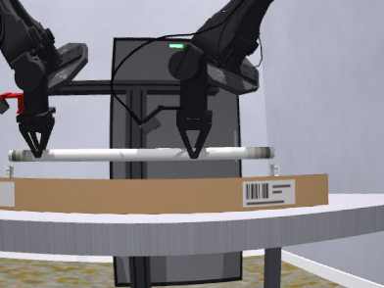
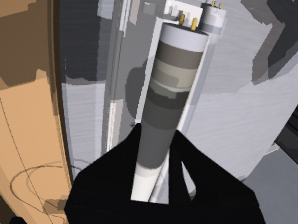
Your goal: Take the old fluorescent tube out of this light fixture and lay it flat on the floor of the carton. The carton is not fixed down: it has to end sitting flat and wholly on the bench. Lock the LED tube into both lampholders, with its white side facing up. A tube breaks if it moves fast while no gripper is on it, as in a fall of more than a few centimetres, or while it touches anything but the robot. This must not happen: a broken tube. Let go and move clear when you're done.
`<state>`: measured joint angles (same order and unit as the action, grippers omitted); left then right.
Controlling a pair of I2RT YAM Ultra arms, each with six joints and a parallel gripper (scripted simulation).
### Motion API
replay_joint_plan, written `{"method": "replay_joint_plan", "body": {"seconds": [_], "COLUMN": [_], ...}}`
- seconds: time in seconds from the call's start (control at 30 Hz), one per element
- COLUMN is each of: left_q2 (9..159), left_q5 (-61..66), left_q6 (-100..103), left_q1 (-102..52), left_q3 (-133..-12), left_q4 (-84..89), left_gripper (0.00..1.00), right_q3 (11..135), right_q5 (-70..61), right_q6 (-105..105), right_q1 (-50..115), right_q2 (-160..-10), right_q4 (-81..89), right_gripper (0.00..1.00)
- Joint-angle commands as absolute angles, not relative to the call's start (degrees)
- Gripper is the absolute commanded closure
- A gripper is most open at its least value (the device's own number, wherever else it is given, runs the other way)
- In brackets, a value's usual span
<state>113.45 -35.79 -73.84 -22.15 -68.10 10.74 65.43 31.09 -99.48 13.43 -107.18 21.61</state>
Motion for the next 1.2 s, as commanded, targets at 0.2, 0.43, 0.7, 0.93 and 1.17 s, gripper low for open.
{"method": "replay_joint_plan", "body": {"seconds": [0.2, 0.43, 0.7, 0.93, 1.17], "left_q2": [113.9, 115.4, 115.6, 115.2, 115.6], "left_q5": [-34.3, -34.1, -33.7, -33.7, -33.5], "left_q6": [-75.0, -75.0, -75.2, -75.2, -75.0], "left_q1": [-23.3, -23.0, -22.8, -22.7, -22.6], "left_q3": [-73.5, -75.3, -78.9, -81.4, -82.8], "left_q4": [16.0, 17.4, 20.4, 21.6, 23.1], "left_gripper": [0.89, 0.89, 0.89, 0.89, 0.89], "right_q3": [70.9, 73.0, 76.9, 79.5, 80.9], "right_q5": [30.8, 30.8, 31.4, 31.3, 31.5], "right_q6": [-99.8, -99.9, -99.9, -99.9, -99.9], "right_q1": [14.9, 14.9, 15.0, 15.1, 15.1], "right_q2": [-109.1, -110.1, -110.2, -111.0, -111.5], "right_q4": [27.1, 28.5, 31.7, 32.4, 34.3], "right_gripper": [0.89, 0.89, 0.89, 0.89, 0.89]}}
